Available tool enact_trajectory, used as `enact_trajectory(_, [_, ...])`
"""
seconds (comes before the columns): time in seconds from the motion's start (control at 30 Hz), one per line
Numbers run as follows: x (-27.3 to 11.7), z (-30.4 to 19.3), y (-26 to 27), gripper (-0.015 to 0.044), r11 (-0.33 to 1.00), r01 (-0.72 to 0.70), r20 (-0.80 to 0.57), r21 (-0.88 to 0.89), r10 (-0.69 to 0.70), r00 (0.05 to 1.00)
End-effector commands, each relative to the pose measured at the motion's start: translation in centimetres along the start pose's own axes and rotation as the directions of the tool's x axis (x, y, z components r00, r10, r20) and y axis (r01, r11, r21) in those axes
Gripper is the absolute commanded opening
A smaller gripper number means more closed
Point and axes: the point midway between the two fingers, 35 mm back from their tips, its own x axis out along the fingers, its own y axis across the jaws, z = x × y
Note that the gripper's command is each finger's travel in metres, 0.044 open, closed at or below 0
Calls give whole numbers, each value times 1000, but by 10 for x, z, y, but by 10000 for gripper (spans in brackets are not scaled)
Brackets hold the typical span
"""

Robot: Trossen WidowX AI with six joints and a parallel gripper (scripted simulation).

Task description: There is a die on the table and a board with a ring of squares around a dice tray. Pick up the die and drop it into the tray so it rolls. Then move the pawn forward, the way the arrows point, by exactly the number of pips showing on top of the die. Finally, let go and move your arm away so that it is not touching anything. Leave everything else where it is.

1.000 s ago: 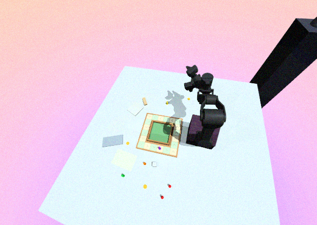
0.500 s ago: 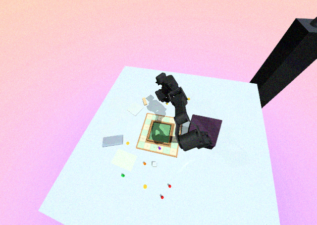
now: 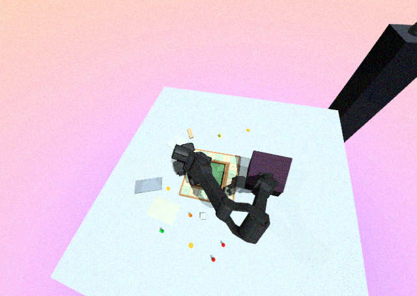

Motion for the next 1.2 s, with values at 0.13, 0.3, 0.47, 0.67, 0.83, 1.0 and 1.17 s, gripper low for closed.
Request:
enact_trajectory(0.13, [-3,20,133,275,946,-213,-173,244,259,950])
enact_trajectory(0.3, [-24,12,211,275,887,-248,-298,389,376,878])
enact_trajectory(0.47, [-25,12,214,275,885,-247,-303,395,379,874])
enact_trajectory(0.67, [-12,8,223,275,885,-248,-302,395,380,874])
enact_trajectory(0.83, [-3,5,227,275,884,-249,-302,395,381,874])
enact_trajectory(1.0, [2,3,230,275,884,-249,-302,395,381,874])
enact_trajectory(1.17, [9,1,233,275,884,-249,-302,395,381,874])
